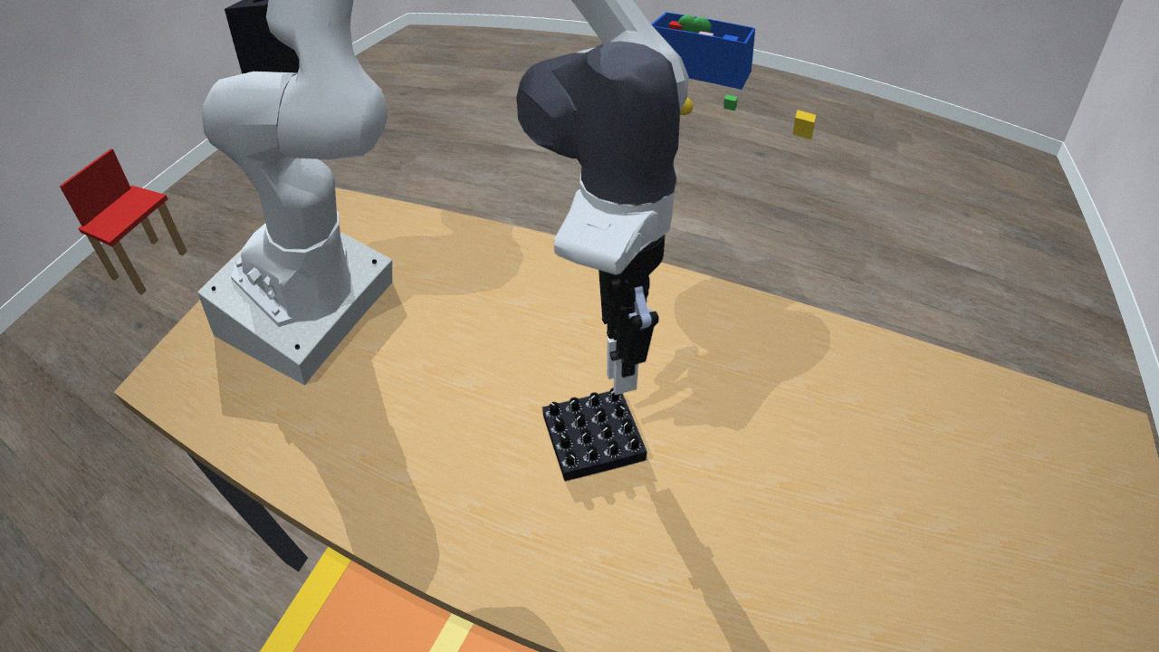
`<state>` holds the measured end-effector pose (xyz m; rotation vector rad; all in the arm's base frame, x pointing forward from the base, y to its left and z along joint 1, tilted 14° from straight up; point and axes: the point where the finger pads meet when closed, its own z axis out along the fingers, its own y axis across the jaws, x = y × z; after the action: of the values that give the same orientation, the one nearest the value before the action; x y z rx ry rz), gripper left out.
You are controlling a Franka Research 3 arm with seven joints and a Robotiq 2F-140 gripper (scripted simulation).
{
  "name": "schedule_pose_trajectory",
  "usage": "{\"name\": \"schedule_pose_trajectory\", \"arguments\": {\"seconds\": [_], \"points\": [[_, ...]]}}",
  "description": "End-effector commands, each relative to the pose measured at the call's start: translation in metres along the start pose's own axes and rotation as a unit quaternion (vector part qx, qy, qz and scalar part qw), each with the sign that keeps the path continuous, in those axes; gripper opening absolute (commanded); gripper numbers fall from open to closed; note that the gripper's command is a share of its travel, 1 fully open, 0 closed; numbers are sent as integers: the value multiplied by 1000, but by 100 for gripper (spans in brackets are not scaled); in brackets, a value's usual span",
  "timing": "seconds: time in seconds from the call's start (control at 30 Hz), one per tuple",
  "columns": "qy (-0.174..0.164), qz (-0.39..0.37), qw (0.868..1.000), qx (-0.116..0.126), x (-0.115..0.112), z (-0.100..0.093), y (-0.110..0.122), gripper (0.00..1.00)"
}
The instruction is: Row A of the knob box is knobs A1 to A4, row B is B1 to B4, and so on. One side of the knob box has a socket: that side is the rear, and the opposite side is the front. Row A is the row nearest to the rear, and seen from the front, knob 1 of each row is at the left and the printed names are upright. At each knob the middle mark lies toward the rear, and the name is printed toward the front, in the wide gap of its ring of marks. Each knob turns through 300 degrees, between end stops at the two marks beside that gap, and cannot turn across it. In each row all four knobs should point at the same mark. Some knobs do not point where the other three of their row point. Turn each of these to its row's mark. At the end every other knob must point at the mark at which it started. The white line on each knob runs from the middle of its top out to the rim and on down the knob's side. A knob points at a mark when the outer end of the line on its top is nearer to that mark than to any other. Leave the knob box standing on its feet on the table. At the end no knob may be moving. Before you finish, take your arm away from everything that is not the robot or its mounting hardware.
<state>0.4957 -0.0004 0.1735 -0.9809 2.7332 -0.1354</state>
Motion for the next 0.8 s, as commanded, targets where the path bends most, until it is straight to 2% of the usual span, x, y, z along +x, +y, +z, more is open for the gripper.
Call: {"name": "schedule_pose_trajectory", "arguments": {"seconds": [0.0, 0.37, 0.77], "points": [[0, 4, 1000, -1, 0, 1, 1, 12], [0, 4, 1000, -1, -1, 6, 1, 12], [0, 4, 1000, -1, -1, 21, 1, 12]]}}
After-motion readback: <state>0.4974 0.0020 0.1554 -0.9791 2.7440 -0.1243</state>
